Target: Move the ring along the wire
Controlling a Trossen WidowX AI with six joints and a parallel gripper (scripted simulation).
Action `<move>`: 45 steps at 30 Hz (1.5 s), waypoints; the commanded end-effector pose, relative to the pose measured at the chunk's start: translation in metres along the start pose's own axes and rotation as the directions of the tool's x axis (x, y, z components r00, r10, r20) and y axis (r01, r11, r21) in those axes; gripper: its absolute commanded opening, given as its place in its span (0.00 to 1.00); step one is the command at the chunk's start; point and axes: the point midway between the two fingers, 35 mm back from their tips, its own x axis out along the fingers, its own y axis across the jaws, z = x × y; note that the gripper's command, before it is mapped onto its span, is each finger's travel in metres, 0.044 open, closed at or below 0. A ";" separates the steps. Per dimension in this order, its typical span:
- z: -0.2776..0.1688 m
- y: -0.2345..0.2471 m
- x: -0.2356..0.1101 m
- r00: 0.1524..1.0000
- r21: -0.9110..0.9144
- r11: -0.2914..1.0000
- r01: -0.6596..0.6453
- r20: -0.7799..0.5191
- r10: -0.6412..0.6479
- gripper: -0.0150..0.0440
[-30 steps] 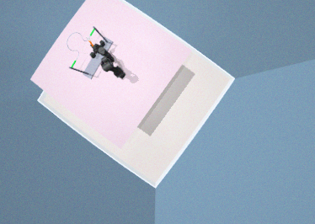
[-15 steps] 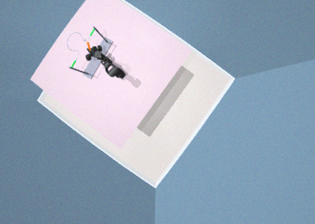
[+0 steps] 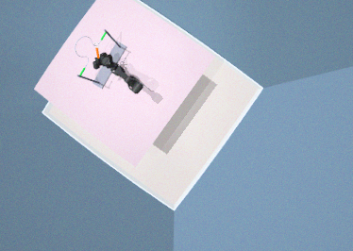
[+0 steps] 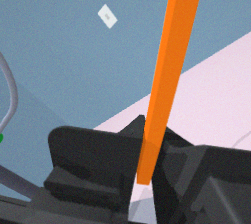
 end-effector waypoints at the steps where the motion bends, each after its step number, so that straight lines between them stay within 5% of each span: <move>1: 0.002 0.015 -0.011 0.997 0.086 0.996 -0.016 -0.076 0.022 0.00; 16: 0.020 0.063 -0.048 0.929 0.410 0.911 -0.051 -0.316 0.195 0.00; 45: 0.085 0.131 -0.059 0.896 0.869 0.485 -0.101 -0.133 0.424 0.00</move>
